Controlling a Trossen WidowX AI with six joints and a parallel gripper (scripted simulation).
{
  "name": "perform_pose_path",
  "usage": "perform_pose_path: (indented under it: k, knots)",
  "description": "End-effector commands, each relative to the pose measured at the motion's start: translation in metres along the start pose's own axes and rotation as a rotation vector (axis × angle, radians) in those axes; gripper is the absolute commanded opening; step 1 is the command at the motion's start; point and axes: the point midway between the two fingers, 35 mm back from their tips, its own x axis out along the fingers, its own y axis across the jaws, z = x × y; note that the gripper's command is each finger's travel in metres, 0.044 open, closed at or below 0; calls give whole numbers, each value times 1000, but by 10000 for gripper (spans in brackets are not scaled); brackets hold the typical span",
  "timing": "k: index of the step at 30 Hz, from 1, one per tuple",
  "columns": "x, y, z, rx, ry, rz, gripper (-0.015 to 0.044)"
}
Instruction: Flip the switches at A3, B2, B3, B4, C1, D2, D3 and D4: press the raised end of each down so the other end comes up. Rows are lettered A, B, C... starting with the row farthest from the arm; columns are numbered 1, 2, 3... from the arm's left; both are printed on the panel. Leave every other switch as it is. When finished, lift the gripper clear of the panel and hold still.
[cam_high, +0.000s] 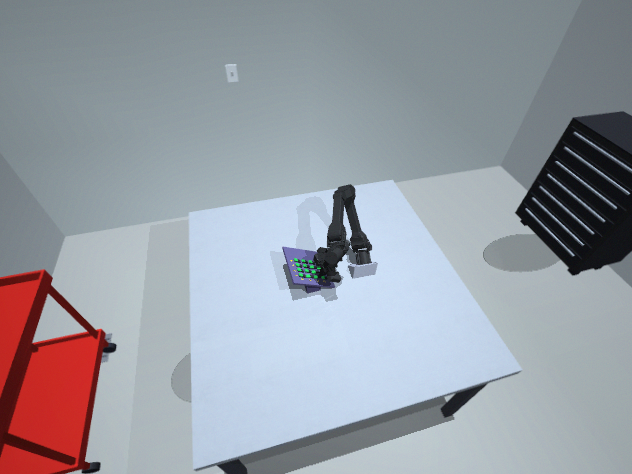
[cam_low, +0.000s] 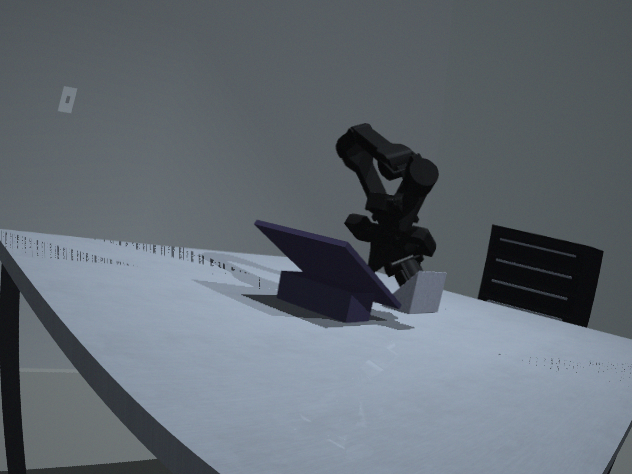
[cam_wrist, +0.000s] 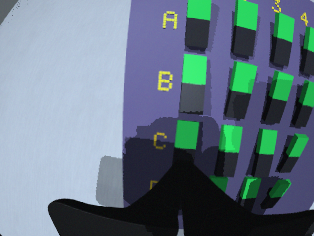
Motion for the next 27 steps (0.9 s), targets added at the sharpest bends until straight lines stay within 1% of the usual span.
perform_pose_path:
  k: [1,27]
  knots:
    - [0,0,0,-5,-3,-4,0]
    - [4,0,0,-5,-3,-4,0]
